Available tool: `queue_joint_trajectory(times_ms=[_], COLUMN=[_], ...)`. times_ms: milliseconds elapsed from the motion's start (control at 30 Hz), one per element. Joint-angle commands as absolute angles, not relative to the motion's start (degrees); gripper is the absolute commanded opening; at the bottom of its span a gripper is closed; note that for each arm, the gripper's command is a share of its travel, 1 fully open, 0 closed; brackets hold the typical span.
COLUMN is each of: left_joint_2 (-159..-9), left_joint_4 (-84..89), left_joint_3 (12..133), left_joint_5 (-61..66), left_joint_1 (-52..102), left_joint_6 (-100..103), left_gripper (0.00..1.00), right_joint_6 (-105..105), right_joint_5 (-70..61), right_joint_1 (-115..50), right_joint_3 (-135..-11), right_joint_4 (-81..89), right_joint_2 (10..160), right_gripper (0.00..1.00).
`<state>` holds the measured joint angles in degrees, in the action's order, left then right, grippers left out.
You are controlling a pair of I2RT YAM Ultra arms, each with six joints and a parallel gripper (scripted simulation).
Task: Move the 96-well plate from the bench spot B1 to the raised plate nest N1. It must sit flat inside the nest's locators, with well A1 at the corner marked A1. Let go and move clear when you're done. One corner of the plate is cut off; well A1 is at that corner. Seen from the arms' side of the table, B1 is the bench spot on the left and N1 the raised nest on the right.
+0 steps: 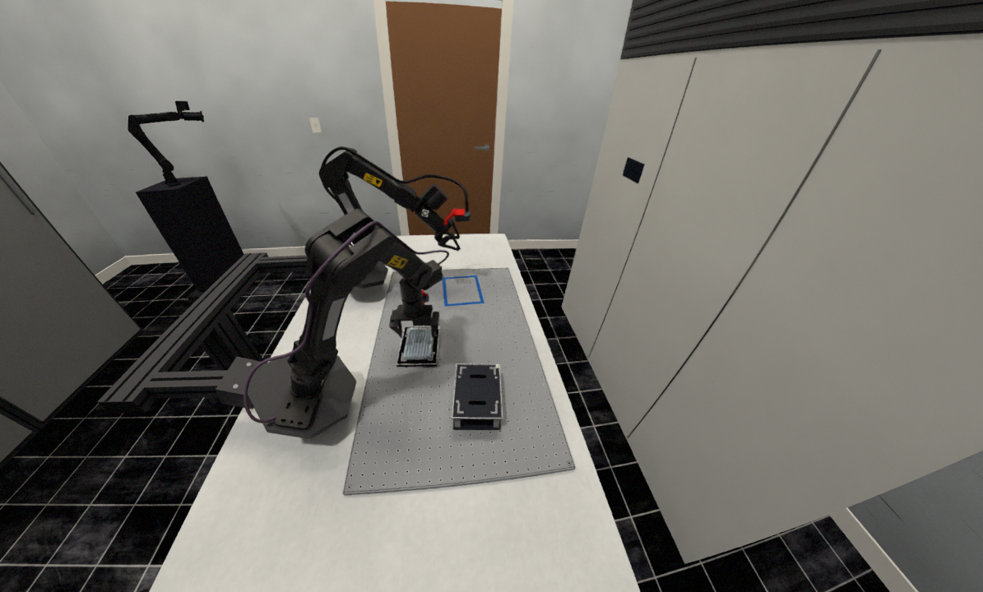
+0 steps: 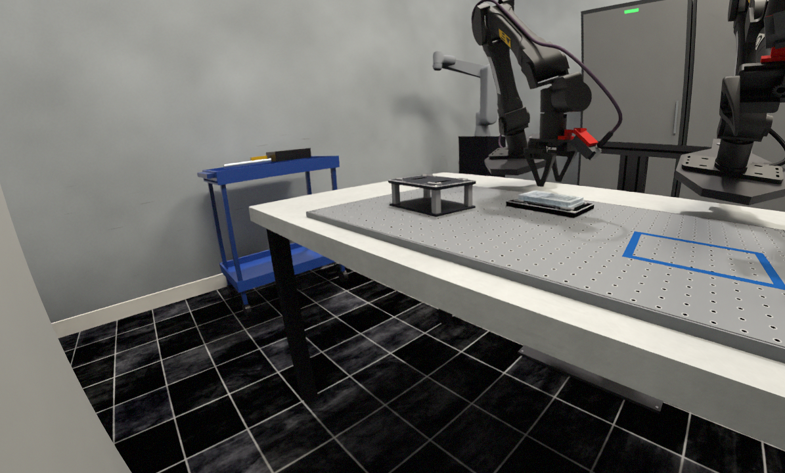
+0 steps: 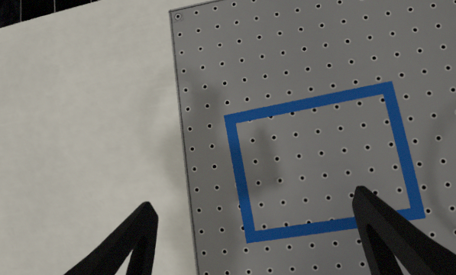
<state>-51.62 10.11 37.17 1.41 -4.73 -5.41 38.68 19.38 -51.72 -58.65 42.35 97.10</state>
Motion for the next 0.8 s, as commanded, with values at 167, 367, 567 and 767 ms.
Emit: queue_joint_trajectory(times_ms=[167, 367, 567, 767], left_joint_2=[-52.13, -52.13, -52.13, -52.13], left_joint_4=[8.4, 8.4, 8.4, 8.4], left_joint_3=[37.02, 37.02, 37.02, 37.02], left_joint_5=[2.33, 2.33, 2.33, 2.33], left_joint_1=[-4.93, -4.93, -4.93, -4.93], left_joint_6=[-4.94, -4.94, -4.94, -4.94], left_gripper=[1.0, 1.0, 1.0, 1.0], right_joint_6=[40.02, 40.5, 41.08, 41.46], right_joint_5=[18.54, 18.45, 18.34, 18.27], right_joint_1=[-51.19, -50.54, -50.11, -49.82], right_joint_3=[-57.85, -57.17, -56.47, -56.04], right_joint_4=[38.51, 36.76, 34.65, 33.25], right_joint_2=[98.32, 99.23, 100.47, 101.31], right_gripper=[1.0, 1.0, 1.0, 1.0])
